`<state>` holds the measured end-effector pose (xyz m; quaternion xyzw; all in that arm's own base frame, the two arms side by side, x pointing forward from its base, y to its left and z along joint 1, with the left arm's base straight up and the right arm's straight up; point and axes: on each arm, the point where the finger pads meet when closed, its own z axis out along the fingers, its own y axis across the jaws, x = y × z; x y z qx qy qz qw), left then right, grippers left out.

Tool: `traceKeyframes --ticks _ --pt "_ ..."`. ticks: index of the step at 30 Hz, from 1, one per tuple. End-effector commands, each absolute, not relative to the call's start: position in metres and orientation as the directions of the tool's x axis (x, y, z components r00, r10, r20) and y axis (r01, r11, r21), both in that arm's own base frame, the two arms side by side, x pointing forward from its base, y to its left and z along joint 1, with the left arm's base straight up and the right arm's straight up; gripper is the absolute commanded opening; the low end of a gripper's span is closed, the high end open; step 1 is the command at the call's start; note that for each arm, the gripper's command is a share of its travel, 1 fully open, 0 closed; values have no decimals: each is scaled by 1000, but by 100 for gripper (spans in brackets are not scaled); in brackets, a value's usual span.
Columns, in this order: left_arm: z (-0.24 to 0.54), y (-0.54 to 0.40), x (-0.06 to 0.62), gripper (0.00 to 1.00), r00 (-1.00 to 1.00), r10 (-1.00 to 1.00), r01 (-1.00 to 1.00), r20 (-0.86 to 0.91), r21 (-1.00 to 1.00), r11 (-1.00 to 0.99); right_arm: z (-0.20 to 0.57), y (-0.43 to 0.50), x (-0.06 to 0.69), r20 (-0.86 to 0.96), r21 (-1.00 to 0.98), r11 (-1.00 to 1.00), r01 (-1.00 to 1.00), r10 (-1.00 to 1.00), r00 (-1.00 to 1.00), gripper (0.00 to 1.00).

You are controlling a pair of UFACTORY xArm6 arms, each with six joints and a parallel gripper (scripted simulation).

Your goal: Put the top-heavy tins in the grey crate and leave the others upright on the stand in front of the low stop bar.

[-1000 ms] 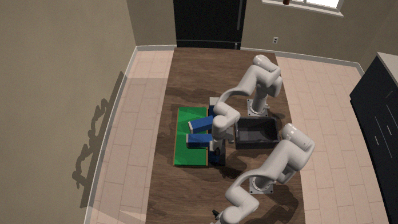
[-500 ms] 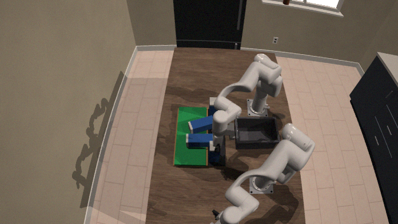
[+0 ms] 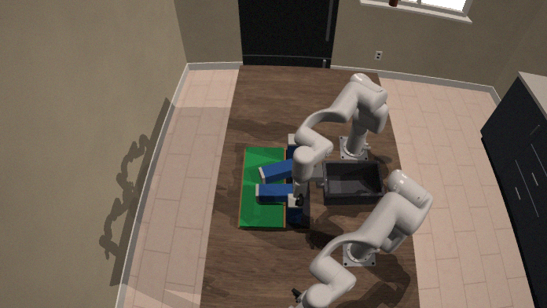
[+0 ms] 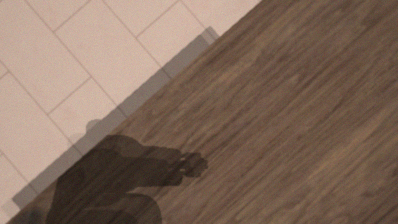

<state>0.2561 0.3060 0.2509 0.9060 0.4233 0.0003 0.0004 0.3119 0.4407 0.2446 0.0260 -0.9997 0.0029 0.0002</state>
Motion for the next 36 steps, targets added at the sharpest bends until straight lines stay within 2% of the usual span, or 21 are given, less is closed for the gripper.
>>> traceKeyframes --ticks 1,23,31,32,36 --pt "252 307 257 100 642 767 767 4 1 -642 257 442 313 -3 0 999 -52 -52 -999 100" --pt "252 307 257 100 642 767 767 4 1 -642 355 442 313 -4 1 999 -51 -51 -999 100" --pt "252 307 257 100 642 767 767 4 1 -642 360 442 313 -4 1 999 -51 -51 -999 100" --pt "252 307 257 100 642 767 767 4 1 -642 358 441 313 -6 4 999 -51 -51 -999 84" --pt "252 307 257 100 642 767 767 4 1 -642 358 441 313 -6 4 999 -51 -51 -999 84"
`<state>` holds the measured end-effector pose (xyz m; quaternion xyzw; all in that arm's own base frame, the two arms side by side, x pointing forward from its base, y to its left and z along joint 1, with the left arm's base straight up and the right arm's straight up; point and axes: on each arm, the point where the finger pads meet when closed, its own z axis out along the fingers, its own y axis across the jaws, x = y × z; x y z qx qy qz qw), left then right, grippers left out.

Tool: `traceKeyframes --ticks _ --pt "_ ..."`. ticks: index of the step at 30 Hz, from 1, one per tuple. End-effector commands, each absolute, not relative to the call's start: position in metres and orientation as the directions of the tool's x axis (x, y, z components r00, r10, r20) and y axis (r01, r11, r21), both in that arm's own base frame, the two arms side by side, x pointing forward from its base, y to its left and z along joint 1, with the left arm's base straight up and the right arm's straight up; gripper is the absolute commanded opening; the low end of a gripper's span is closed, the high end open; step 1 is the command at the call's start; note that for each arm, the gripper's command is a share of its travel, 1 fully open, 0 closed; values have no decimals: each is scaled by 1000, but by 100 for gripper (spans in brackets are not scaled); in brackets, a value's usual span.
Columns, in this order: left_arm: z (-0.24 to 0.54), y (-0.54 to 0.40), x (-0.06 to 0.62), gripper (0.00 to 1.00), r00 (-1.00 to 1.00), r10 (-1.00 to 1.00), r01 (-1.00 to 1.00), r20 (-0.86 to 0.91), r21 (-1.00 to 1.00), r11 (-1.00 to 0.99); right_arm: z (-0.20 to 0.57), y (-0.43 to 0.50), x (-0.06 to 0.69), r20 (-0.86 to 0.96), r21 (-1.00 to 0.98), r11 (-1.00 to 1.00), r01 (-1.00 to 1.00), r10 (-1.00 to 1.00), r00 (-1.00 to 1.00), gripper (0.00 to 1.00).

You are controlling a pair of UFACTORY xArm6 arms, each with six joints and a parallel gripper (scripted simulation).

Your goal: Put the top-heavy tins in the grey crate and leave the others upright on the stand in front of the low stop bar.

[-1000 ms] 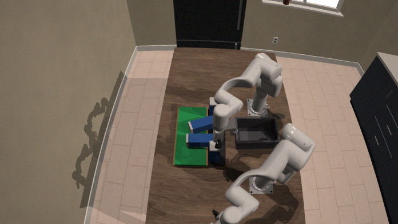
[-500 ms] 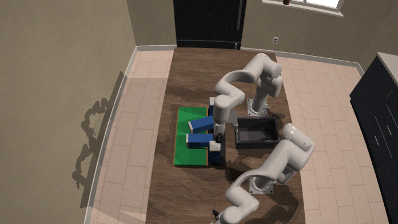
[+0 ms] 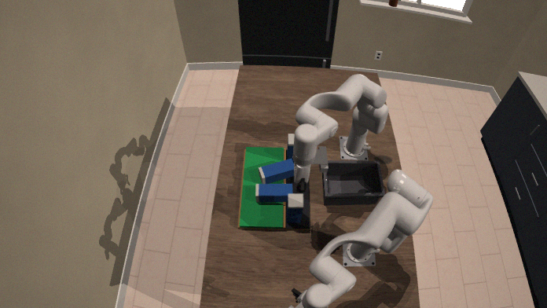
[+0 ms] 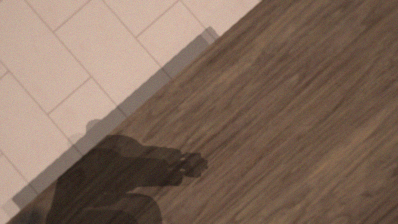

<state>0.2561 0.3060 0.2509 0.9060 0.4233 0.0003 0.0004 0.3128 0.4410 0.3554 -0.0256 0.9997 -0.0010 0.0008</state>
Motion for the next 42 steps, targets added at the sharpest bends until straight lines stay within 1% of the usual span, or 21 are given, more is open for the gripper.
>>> traceKeyframes --ticks 1,30,33,39,42 --pt "252 307 257 100 642 767 767 4 1 -642 358 441 313 -6 4 999 -51 -51 -999 84" --pt "252 307 257 100 642 767 767 4 1 -642 358 441 313 -6 4 999 -55 -55 -998 84" --pt "252 307 257 100 642 767 767 4 1 -642 358 441 313 -6 3 994 -106 -106 -994 84" --pt "252 307 257 100 642 767 767 4 1 -642 360 441 313 -5 0 951 -309 -309 -951 84" --pt "252 307 257 100 642 767 767 4 1 -642 360 441 313 -4 -1 926 -377 -377 -926 84"
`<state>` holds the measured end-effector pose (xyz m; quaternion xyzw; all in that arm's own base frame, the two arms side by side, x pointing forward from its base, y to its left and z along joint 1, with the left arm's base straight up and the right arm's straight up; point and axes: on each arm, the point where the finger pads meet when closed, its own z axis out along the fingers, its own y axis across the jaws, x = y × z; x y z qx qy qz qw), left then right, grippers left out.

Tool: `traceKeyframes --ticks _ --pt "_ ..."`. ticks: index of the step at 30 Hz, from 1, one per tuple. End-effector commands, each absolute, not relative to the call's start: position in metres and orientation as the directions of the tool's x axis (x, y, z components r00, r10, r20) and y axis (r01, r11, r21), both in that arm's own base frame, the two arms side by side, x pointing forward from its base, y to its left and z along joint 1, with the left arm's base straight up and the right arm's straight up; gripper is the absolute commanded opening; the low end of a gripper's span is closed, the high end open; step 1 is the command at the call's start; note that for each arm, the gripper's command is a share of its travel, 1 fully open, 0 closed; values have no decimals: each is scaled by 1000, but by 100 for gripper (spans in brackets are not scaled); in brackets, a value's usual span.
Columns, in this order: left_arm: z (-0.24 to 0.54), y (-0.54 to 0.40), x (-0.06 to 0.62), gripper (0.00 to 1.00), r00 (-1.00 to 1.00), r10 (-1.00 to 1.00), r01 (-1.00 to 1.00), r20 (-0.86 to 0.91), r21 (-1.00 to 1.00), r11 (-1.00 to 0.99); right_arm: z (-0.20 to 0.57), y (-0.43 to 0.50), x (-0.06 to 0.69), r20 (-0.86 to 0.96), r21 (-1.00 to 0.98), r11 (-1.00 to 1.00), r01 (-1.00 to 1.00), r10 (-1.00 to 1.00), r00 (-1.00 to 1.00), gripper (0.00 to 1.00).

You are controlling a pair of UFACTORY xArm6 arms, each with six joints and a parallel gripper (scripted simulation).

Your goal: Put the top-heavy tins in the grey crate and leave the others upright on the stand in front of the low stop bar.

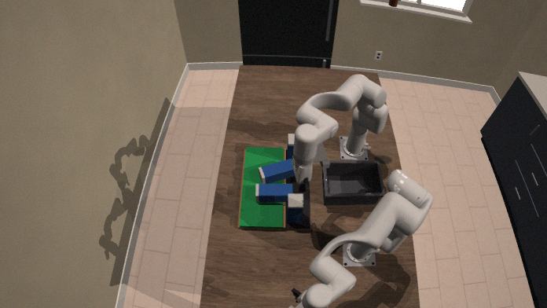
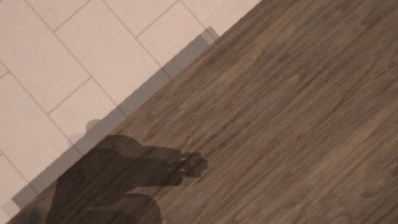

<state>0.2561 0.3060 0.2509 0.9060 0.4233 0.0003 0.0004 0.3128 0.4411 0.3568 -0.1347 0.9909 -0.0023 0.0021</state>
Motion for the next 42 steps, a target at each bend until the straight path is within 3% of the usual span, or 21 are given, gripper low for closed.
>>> traceKeyframes --ticks 1,24,42 --pt "252 307 257 100 642 767 767 4 1 -642 360 441 313 -4 -1 922 -387 -387 -922 84" --pt "252 307 257 100 642 767 767 4 1 -642 360 437 316 -4 0 921 -391 -391 -921 84" --pt "252 307 257 100 642 767 767 4 1 -642 360 334 377 -3 -2 921 -390 -390 -921 84"
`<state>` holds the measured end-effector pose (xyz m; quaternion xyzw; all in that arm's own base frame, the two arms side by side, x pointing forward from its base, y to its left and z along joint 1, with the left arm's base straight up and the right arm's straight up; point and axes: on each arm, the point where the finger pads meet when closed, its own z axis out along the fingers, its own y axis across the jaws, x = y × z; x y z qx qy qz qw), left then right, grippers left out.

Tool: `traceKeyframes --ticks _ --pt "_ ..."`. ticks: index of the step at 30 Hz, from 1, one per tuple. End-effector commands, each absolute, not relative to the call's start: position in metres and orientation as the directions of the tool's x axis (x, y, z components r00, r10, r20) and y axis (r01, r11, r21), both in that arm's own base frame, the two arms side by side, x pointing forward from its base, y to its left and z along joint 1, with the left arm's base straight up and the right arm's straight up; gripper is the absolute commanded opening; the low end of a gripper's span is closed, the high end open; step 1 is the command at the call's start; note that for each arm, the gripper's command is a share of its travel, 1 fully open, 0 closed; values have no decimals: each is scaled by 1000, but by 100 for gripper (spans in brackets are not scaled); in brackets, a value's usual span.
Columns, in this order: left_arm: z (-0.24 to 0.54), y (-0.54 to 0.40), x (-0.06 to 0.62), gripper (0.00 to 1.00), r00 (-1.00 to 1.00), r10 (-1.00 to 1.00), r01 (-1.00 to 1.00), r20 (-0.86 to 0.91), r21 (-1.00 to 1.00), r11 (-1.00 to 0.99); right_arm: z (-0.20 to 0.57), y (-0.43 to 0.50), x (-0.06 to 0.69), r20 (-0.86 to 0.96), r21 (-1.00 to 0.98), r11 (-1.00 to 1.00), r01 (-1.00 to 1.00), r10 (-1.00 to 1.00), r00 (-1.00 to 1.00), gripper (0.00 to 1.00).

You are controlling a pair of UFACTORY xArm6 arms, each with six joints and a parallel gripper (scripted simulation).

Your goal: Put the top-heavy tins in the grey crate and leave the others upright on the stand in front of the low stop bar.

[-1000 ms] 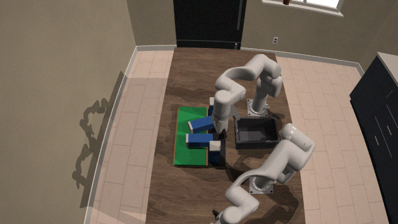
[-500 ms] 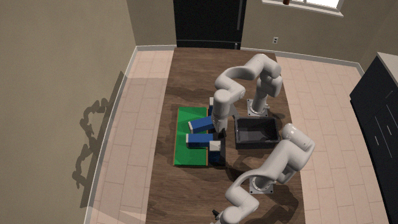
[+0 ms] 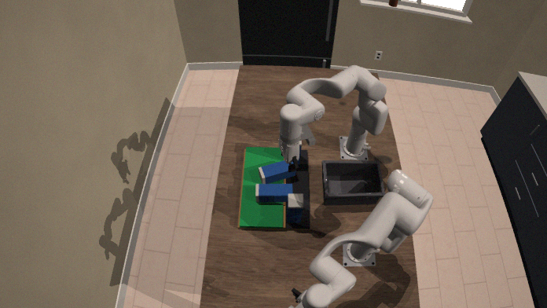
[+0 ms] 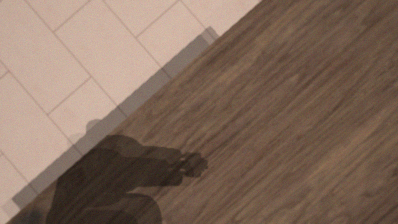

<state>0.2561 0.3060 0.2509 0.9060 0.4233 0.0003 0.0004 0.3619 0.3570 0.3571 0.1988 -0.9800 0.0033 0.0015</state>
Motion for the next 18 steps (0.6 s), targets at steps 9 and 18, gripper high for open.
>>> traceKeyframes --ticks 9,18 --pt "252 307 257 100 642 767 767 4 1 -642 360 271 414 -3 -2 921 -390 -390 -921 84" --pt "252 307 257 100 642 767 767 4 1 -642 360 235 434 -3 -3 920 -391 -391 -920 84"
